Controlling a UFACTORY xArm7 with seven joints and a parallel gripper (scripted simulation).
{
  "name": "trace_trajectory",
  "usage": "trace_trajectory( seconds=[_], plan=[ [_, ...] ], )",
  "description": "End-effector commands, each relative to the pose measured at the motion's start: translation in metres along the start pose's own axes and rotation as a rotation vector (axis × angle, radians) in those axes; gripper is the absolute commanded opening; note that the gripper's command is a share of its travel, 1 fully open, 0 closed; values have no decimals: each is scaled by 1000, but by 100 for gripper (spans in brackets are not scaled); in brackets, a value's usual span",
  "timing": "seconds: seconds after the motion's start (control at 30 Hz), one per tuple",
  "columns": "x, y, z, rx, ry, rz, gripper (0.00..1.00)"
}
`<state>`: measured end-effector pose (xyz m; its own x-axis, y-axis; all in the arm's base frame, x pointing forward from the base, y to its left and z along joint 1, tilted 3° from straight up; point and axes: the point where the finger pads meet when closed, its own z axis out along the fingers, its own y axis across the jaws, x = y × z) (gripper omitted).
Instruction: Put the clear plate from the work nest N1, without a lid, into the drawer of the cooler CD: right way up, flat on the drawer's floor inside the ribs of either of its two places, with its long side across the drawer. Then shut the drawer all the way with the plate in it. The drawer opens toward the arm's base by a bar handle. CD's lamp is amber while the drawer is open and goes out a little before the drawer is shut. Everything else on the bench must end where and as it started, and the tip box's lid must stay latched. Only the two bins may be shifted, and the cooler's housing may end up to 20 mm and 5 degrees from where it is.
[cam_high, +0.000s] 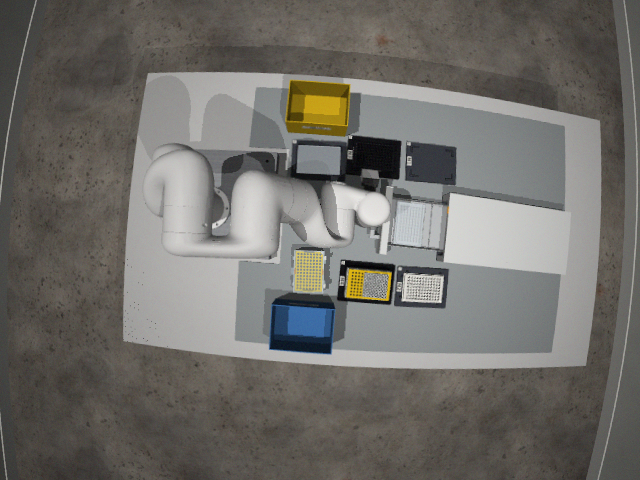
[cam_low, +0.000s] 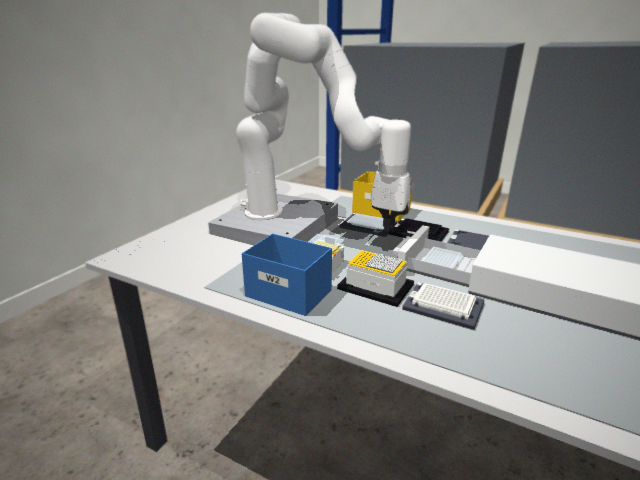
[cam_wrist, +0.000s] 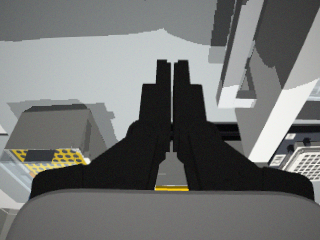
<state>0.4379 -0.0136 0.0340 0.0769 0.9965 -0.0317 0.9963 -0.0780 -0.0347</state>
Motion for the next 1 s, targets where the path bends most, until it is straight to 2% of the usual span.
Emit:
trace_trajectory(
  seconds=[0.0,0.97],
  plan=[
    [0,2,6,-4,0,0,0],
    [0,2,48,-4,0,0,0]
  ],
)
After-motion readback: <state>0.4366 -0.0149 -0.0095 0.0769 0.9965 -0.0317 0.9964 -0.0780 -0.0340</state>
